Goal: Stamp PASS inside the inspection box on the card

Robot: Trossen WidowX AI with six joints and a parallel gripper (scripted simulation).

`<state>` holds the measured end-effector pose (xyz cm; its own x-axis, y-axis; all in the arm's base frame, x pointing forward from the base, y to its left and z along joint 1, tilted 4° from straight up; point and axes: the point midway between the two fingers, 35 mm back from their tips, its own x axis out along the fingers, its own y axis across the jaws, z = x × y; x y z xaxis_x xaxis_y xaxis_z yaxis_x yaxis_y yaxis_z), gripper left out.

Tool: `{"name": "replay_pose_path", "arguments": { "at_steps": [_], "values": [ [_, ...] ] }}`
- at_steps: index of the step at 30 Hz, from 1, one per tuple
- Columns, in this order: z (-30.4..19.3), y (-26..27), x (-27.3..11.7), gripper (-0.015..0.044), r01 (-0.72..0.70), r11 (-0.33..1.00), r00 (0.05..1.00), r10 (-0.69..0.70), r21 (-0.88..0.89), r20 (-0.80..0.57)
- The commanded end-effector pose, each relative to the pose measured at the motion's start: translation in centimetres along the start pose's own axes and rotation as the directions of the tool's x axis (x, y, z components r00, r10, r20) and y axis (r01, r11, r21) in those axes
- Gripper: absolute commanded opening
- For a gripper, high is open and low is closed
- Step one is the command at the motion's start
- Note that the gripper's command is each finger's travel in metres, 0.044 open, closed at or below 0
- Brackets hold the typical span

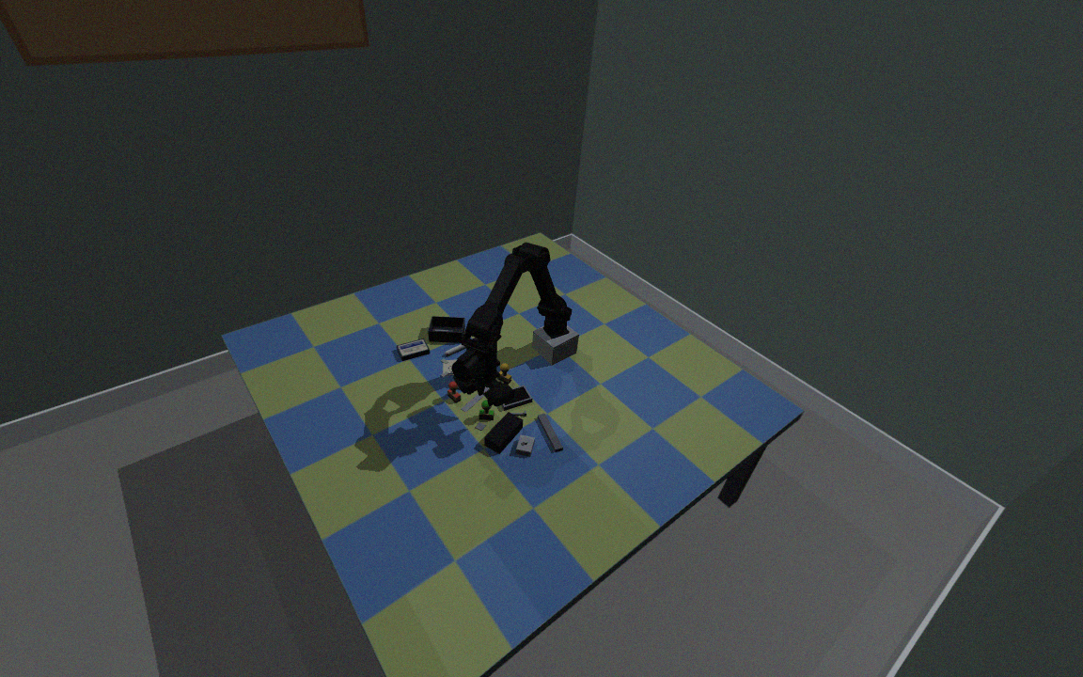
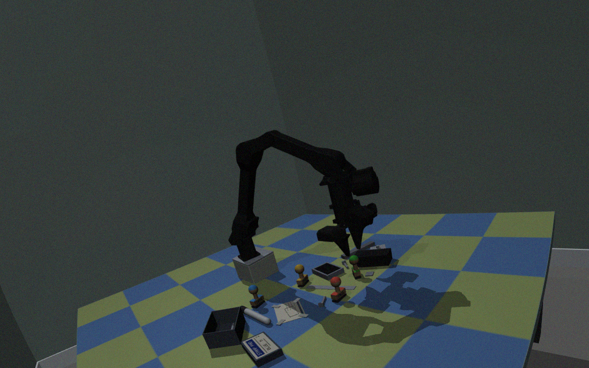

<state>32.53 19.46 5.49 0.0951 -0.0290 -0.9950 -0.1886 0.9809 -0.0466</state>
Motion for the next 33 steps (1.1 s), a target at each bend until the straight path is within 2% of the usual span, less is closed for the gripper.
{"name": "replay_pose_path", "arguments": {
  "at_steps": [1,33],
  "values": [
    [-0.2,0.0,1.0,0.0219,-0.001,1.0,1.0,0.001,0.003,-0.008],
    [-0.4,-0.1,5.4,0.0219,0.0,1.0,1.0,0.0,0.003,-0.009]
  ]
}}
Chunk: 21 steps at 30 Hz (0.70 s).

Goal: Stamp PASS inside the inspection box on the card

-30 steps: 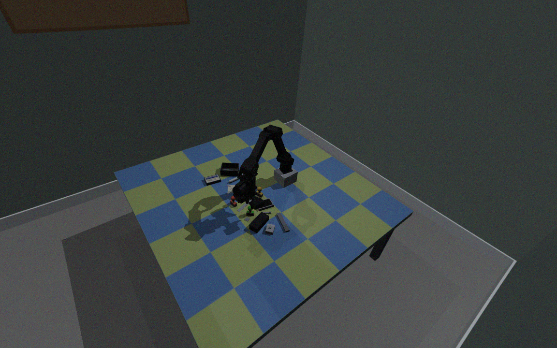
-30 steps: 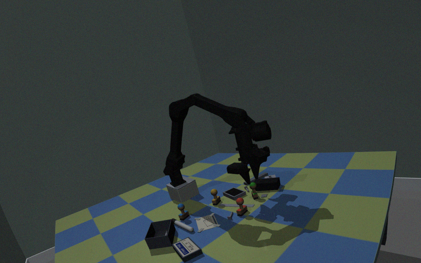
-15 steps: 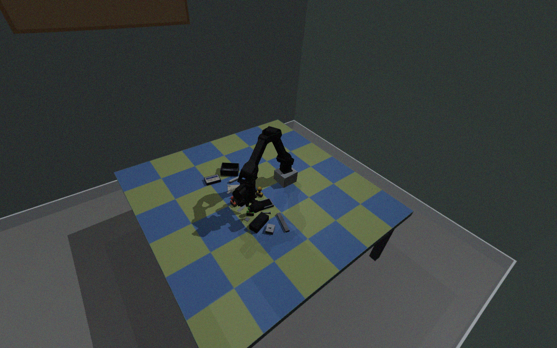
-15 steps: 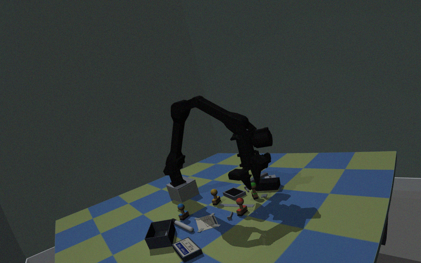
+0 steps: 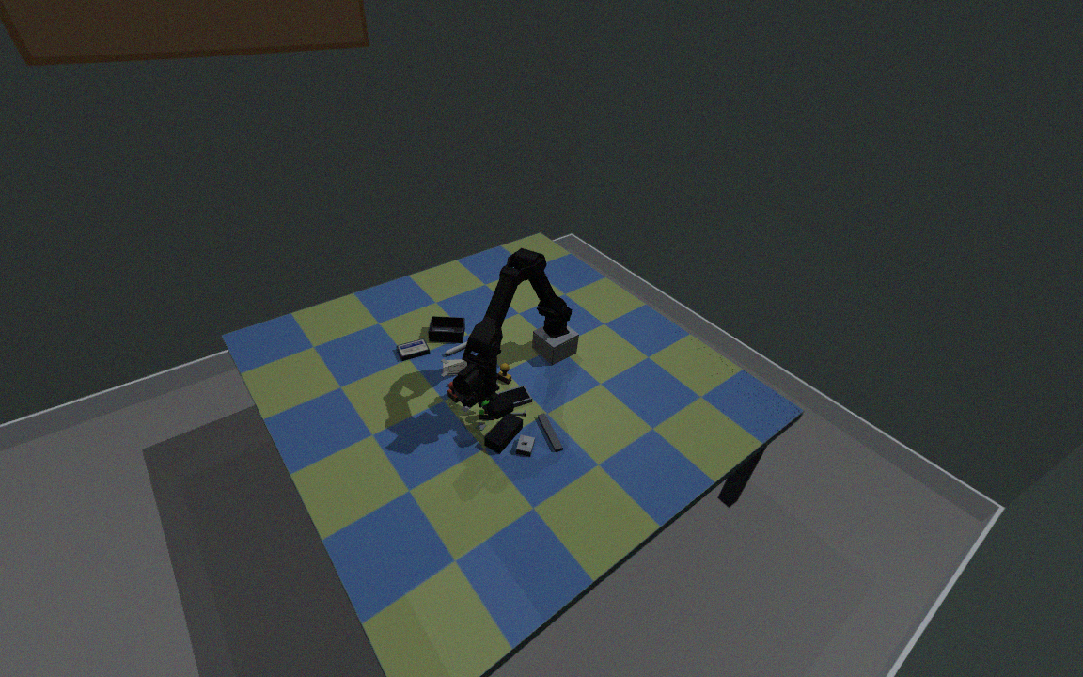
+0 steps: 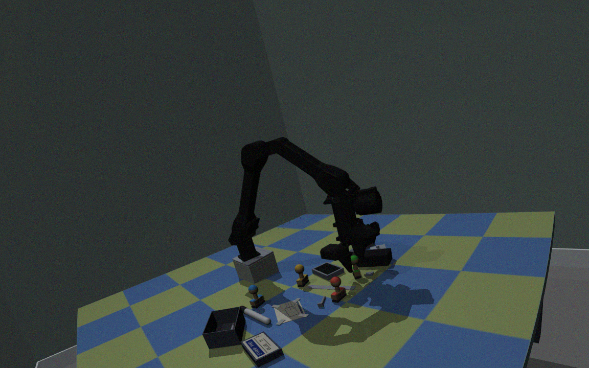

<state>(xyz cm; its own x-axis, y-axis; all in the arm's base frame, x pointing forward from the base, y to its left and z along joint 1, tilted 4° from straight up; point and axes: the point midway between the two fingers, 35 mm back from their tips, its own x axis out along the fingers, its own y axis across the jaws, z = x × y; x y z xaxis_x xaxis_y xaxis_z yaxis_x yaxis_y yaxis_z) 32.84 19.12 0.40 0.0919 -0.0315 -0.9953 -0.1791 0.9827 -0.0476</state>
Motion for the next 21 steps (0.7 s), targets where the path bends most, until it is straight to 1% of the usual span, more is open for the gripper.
{"name": "replay_pose_path", "arguments": {
  "at_steps": [1,2,21],
  "values": [
    [-0.16,0.0,0.33,0.0219,-0.002,1.0,1.0,0.002,-0.006,-0.005],
    [-0.16,0.0,0.33,0.0219,-0.002,1.0,1.0,0.002,-0.006,-0.005],
    [-0.04,-0.01,0.11,0.0092,0.001,1.0,1.0,-0.001,0.0,-0.001]
  ]
}}
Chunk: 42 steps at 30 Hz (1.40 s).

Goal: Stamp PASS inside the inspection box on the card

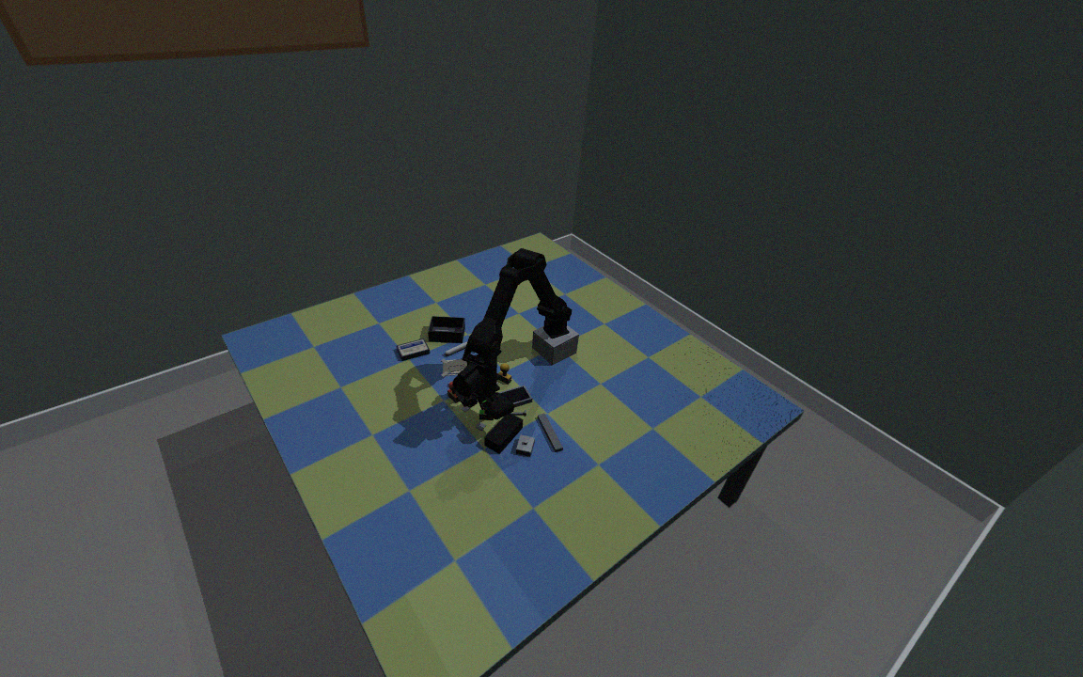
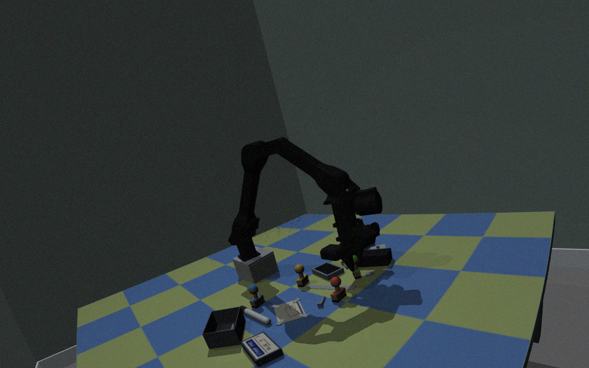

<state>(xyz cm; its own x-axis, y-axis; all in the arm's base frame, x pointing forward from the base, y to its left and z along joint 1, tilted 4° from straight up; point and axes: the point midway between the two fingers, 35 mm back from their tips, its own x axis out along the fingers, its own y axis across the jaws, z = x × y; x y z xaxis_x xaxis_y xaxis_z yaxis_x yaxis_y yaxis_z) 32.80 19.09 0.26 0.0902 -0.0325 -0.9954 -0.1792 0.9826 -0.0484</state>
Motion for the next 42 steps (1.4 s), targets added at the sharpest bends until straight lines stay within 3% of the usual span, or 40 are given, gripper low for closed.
{"name": "replay_pose_path", "arguments": {
  "at_steps": [1,3,6,42],
  "values": [
    [0.0,0.0,0.0,0.0086,0.0,1.0,1.0,0.0,0.0,0.0],
    [0.0,0.0,0.0,0.0072,0.0,1.0,1.0,0.0,0.0,0.0],
    [0.0,0.0,-0.1,0.0,0.0,1.0,1.0,0.0,0.0,0.0],
    [0.2,0.1,-1.8,0.0,0.001,1.0,1.0,-0.001,0.0,0.0]
  ]
}}
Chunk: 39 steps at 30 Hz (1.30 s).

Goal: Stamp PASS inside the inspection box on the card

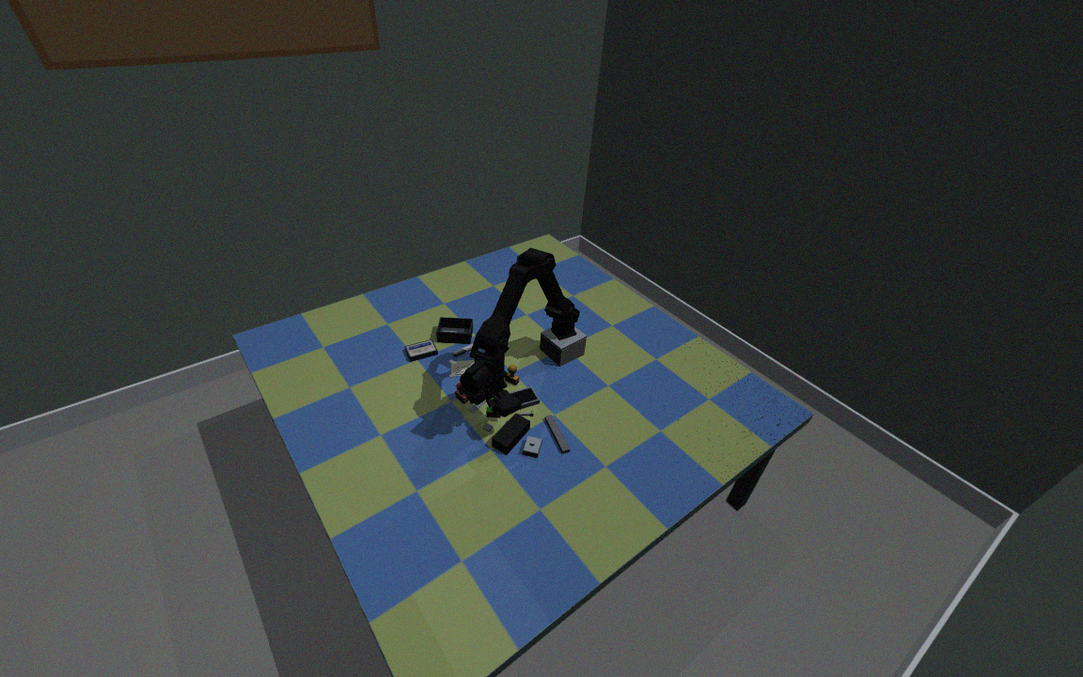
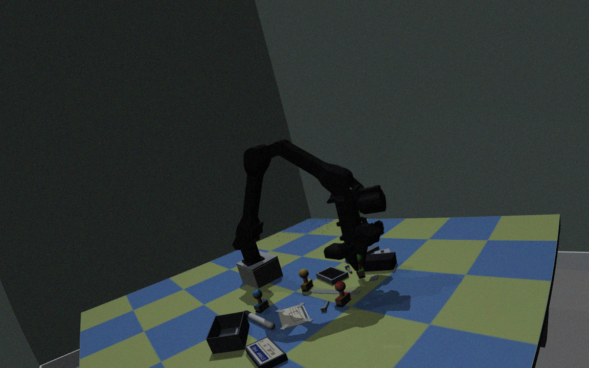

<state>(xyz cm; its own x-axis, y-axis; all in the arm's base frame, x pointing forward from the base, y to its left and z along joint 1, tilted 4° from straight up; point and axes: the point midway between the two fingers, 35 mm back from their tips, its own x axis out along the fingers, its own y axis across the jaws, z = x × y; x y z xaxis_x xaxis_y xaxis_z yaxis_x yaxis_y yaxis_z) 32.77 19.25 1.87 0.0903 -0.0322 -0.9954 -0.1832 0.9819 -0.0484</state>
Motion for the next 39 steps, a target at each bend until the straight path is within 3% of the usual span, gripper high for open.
{"name": "replay_pose_path", "arguments": {
  "at_steps": [1,39],
  "values": [
    [0.0,0.0,-0.3,0.0,0.001,1.0,1.0,-0.001,0.004,0.0],
    [0.1,0.0,-2.1,0.0,0.002,1.0,1.0,-0.002,0.004,-0.001]
  ]
}}
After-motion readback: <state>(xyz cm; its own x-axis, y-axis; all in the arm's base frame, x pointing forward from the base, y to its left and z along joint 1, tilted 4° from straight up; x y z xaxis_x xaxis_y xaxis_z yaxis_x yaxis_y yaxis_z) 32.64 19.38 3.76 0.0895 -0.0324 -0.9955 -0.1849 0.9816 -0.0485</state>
